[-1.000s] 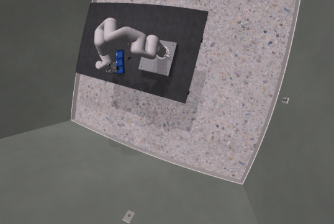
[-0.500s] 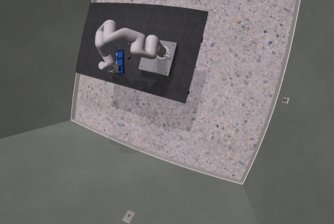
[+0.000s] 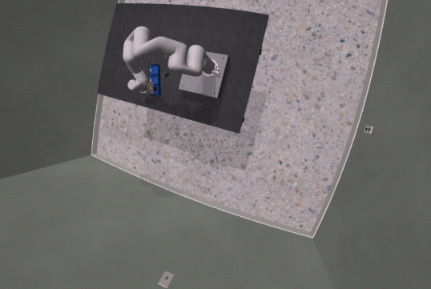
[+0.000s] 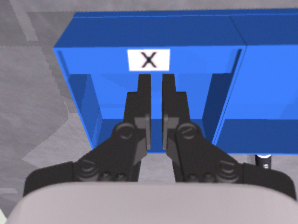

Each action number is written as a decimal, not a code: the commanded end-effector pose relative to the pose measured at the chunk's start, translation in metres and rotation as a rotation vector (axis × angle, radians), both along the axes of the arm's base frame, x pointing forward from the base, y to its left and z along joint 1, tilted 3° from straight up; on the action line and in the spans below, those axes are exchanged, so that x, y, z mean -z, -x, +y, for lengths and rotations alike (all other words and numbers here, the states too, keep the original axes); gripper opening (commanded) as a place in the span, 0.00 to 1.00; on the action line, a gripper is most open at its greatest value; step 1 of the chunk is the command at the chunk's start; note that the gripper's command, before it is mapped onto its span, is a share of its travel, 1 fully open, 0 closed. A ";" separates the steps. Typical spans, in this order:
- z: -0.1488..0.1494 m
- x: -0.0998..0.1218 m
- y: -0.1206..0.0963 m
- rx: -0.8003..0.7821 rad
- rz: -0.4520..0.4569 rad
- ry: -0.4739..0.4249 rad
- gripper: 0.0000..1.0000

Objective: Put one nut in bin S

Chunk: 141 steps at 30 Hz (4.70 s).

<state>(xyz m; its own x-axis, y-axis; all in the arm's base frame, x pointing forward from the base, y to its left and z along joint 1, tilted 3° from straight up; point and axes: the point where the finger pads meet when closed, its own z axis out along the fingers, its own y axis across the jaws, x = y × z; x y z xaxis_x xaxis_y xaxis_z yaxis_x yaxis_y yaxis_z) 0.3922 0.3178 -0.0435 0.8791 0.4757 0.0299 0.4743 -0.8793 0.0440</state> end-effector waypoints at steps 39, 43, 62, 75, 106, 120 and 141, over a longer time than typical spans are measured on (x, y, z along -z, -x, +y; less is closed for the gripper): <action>0.001 -0.007 -0.001 0.000 -0.003 -0.003 0.07; 0.001 -0.012 -0.001 0.000 -0.003 -0.003 0.07; 0.002 -0.043 0.001 0.000 -0.003 -0.002 0.07; 0.003 -0.095 0.003 0.000 -0.003 -0.002 0.07; -0.048 -0.163 0.000 0.325 -0.010 -0.018 0.30; -0.147 -0.121 -0.014 0.743 -0.013 -0.035 0.30; -0.282 -0.065 -0.033 1.049 -0.029 -0.052 0.30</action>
<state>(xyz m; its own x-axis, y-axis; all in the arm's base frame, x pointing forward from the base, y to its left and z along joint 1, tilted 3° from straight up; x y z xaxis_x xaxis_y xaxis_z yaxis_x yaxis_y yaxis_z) 0.4180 0.0556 0.0285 0.8486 -0.5264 0.0531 -0.5271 -0.8498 -0.0004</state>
